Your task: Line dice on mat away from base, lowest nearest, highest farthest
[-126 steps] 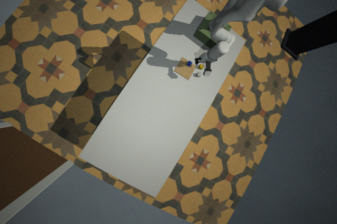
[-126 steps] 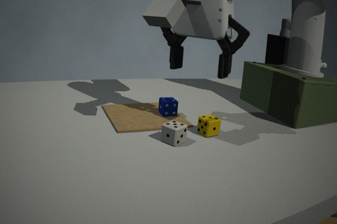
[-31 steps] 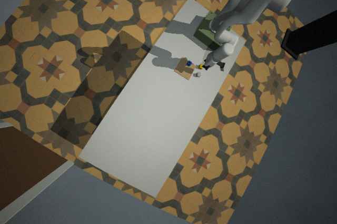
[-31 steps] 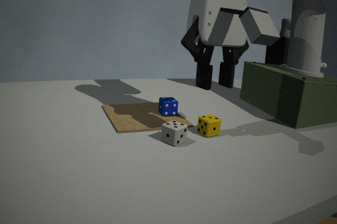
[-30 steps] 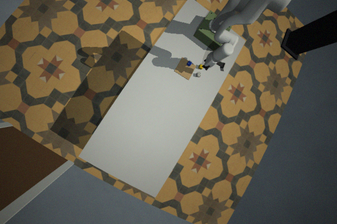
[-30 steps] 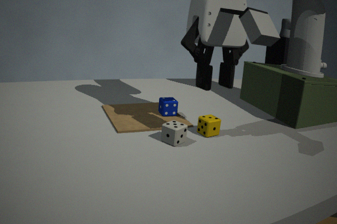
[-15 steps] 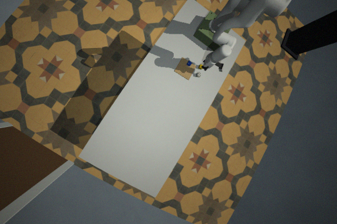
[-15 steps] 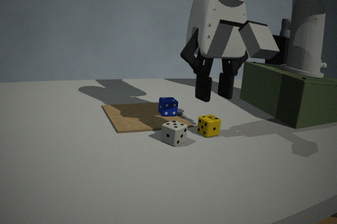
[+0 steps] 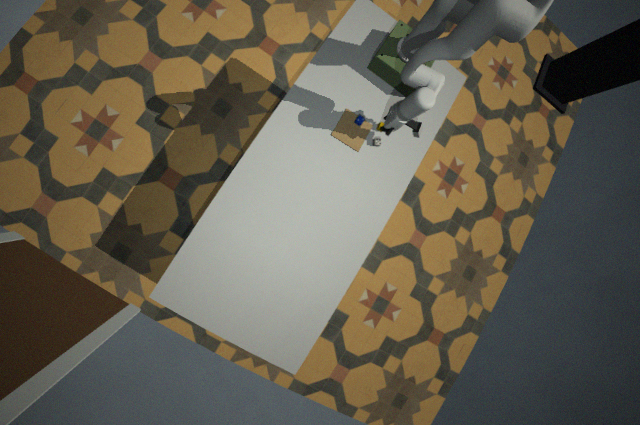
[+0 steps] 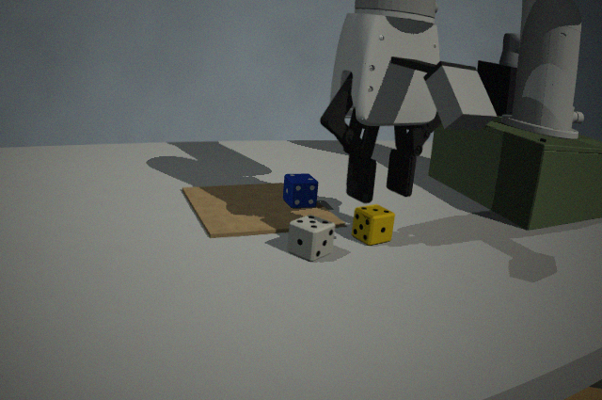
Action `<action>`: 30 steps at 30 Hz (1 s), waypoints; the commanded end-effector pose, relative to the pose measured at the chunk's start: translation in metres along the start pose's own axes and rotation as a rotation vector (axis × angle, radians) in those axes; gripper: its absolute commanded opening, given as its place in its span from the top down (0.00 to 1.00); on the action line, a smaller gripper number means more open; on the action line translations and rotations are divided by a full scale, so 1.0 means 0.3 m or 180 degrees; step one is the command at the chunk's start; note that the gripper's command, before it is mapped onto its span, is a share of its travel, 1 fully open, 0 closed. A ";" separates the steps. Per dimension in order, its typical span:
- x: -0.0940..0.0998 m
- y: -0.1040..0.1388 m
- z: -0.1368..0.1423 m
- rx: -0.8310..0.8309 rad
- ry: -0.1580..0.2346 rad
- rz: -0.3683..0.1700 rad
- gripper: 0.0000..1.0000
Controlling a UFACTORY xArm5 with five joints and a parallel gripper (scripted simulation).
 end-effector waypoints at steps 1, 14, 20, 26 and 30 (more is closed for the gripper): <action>-0.005 0.000 0.004 0.0000 0.0011 0.0000 0.53; -0.022 0.000 0.004 0.0000 0.0011 0.0000 0.53; -0.022 0.000 0.004 0.0000 0.0011 0.0000 0.53; -0.022 0.000 0.004 0.0000 0.0011 0.0000 0.53; -0.022 0.000 0.004 0.0000 0.0011 0.0000 0.53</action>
Point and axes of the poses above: the point where the finger pads meet when closed, its own x axis back along the fingers, its own z axis across the jaws, y = z × x, the point moved 5 cm from there along x, back along the fingers, and after that the axes turned 4 degrees about x, right-handed, at the moved point
